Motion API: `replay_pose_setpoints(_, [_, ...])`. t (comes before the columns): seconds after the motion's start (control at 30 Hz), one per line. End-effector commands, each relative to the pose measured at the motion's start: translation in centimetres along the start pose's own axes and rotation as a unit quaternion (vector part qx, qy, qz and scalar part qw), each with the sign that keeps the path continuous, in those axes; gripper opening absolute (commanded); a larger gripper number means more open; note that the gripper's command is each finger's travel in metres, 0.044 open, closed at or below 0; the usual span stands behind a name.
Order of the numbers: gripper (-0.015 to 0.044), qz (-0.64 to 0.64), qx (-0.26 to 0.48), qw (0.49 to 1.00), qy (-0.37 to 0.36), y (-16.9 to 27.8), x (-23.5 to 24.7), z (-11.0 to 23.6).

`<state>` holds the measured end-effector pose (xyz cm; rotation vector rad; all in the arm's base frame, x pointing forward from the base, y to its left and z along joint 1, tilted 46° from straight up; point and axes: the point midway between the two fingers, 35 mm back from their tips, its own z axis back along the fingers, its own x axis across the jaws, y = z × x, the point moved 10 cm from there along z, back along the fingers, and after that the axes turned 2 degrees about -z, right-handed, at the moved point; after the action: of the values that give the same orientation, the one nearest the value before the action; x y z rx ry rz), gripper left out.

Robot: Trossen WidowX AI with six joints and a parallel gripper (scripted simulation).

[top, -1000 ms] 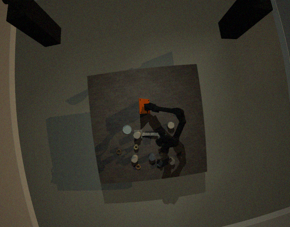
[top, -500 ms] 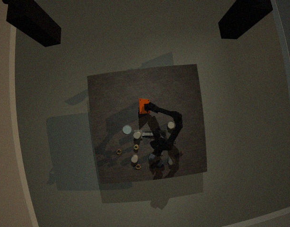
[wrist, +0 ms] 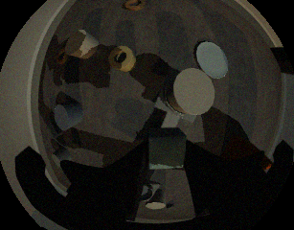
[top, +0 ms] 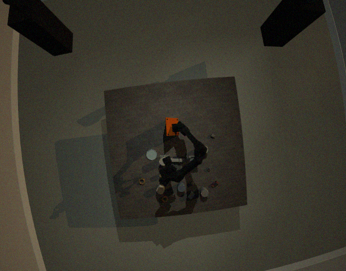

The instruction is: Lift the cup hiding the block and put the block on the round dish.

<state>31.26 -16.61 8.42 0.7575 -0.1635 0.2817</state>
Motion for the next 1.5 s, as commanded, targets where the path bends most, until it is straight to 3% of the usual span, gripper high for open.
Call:
replay_pose_setpoints(0.0, [0.0000,0.006,-0.003,1.000,0.002,-3.1,-1.9,-0.9])
replay_pose_setpoints(0.57, [0.0000,0.026,0.008,1.000,0.002,-13.6,-13.2,-7.2])
replay_pose_setpoints(0.77, [0.0000,0.027,0.009,1.000,0.002,-13.9,-13.7,-7.9])
replay_pose_setpoints(1.0, [0.0000,0.027,0.010,1.000,0.002,-13.8,-13.7,-11.6])
replay_pose_setpoints(1.47, [0.0000,0.027,0.010,1.000,0.002,-13.8,-13.7,-12.9])
